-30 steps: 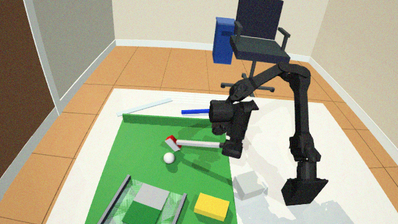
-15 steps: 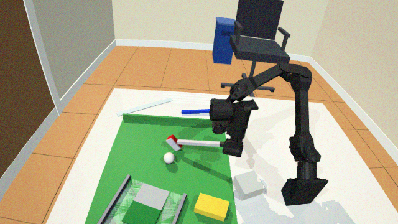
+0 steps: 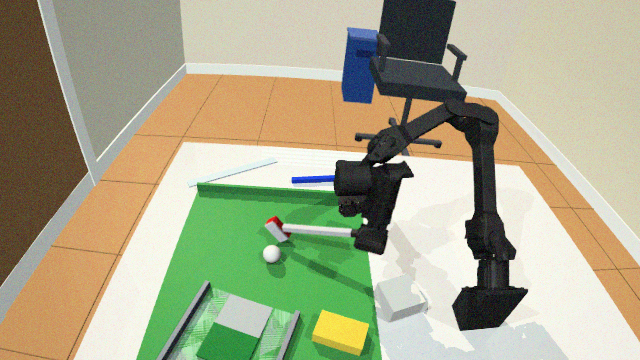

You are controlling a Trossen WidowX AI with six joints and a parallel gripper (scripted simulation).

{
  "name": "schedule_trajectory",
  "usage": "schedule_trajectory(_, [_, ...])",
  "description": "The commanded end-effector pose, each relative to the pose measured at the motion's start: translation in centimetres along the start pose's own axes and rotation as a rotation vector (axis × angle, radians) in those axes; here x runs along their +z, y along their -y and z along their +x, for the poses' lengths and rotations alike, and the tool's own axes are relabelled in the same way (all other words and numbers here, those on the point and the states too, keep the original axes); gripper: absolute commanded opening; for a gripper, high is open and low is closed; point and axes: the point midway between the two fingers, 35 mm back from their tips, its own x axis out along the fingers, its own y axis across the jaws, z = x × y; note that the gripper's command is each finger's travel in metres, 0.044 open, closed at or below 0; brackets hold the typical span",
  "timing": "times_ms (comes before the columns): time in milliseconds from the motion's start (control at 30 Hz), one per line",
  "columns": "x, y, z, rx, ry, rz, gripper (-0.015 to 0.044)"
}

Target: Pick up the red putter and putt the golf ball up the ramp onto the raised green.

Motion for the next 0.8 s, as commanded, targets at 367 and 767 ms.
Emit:
schedule_trajectory(367, [-0.7,-11.0,-0.4,0.002,0.008,-0.012,0.0])
schedule_trajectory(767, [-0.8,-11.0,-6.0,0.004,0.007,-0.013,0.0])
